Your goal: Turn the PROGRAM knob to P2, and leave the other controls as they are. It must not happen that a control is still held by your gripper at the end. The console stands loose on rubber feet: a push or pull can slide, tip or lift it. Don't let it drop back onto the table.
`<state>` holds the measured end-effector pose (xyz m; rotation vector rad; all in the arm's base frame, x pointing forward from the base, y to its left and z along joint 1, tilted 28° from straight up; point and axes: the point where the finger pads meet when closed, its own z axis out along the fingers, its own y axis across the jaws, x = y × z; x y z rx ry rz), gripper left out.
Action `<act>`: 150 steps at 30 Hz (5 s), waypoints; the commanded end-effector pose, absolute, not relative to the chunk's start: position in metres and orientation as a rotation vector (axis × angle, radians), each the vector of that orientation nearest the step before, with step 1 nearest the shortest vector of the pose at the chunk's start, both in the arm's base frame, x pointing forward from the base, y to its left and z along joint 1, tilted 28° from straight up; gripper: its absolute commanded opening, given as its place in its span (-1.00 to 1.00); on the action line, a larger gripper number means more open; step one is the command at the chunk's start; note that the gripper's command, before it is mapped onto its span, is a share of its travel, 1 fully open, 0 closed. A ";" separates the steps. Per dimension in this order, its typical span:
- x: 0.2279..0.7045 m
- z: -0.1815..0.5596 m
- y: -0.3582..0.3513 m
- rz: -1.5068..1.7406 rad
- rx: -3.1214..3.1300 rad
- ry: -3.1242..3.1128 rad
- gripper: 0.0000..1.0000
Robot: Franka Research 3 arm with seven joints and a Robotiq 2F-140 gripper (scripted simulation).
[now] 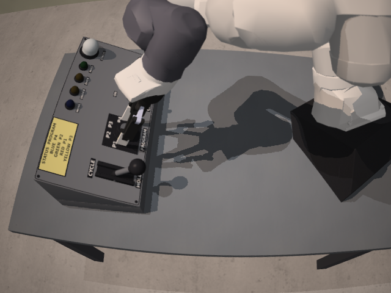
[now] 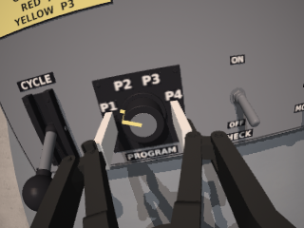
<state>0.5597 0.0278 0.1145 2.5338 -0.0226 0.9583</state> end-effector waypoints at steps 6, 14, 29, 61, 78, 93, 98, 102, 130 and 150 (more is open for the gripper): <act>0.561 0.115 0.028 0.961 2.529 -0.016 -1.00; 0.561 0.115 0.028 0.961 2.529 -0.016 -1.00; 0.561 0.115 0.028 0.961 2.529 -0.016 -1.00; 0.561 0.115 0.028 1.022 2.559 -0.225 -1.00; 0.561 0.115 0.028 1.147 2.572 -0.726 -1.00; 0.561 0.115 0.028 1.218 2.532 -1.086 -1.00; 0.561 0.115 0.028 1.225 2.525 -1.126 -1.00; 0.561 0.115 0.028 1.227 2.522 -1.141 -1.00; 0.561 0.115 0.028 1.228 2.522 -1.143 -1.00; 0.561 0.115 0.028 1.228 2.522 -1.143 -0.12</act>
